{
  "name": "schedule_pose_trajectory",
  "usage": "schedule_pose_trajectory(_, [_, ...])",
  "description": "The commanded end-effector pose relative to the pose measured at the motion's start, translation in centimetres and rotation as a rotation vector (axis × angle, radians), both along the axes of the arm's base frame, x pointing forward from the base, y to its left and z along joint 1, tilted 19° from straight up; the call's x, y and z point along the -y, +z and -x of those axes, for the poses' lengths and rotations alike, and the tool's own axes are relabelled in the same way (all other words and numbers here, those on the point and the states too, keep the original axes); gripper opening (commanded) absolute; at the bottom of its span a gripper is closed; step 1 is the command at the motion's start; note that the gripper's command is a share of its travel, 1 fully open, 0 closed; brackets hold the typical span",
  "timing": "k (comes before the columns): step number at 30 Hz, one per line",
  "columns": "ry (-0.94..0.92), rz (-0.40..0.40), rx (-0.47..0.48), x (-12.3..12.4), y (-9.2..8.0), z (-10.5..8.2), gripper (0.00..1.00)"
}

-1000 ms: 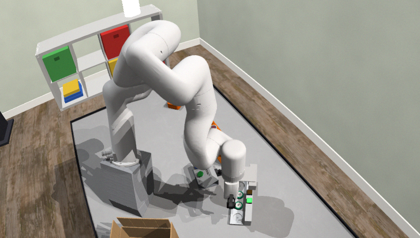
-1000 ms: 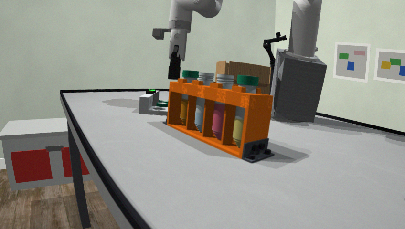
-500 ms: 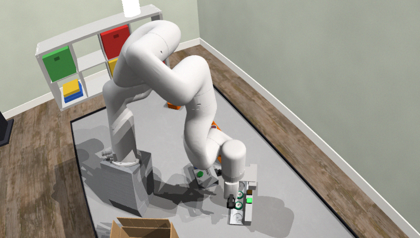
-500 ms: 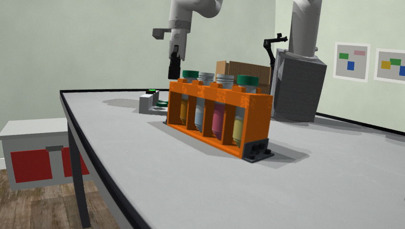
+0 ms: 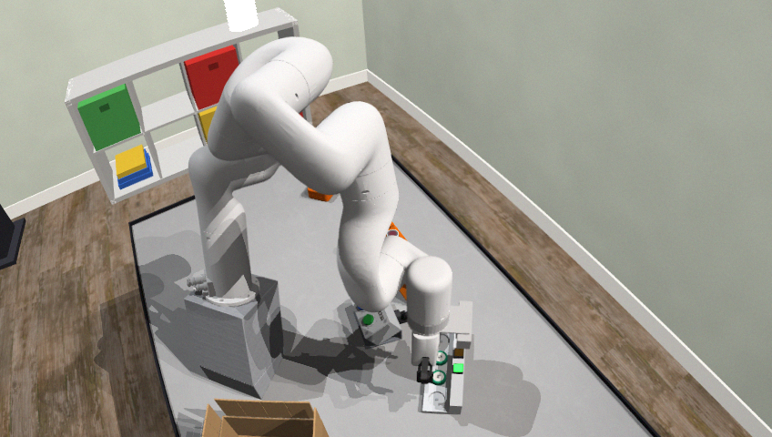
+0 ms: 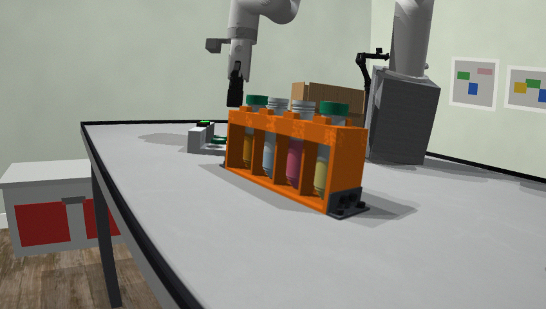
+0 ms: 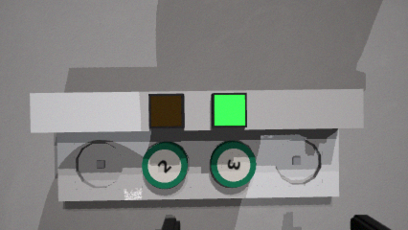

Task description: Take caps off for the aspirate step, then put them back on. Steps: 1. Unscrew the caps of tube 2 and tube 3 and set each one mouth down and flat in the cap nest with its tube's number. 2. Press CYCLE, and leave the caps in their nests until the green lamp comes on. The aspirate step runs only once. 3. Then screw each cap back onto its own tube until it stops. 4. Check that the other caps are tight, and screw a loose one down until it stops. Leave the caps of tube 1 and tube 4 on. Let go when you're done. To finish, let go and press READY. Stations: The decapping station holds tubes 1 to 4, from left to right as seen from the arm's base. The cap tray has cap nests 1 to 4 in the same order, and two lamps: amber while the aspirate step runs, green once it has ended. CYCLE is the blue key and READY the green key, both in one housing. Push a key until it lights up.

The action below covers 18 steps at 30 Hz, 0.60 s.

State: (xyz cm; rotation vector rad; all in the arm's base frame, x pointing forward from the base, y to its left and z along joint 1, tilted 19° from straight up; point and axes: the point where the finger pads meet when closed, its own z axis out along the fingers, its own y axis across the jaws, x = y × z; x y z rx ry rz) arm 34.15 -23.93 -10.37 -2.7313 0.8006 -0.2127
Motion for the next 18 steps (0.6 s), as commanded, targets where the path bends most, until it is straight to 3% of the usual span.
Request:
schedule_pose_trajectory(1, [-0.002,0.004,0.002,0.2,0.1,-0.1,1.0])
schedule_pose_trajectory(12, [-0.002,0.004,0.002,0.2,0.1,-0.1,1.0])
schedule_pose_trajectory(13, [-0.002,0.004,0.002,0.1,0.9,-0.4,0.46])
schedule_pose_trajectory(18, [-0.002,0.004,0.002,-0.6,4.3,-1.8,0.46])
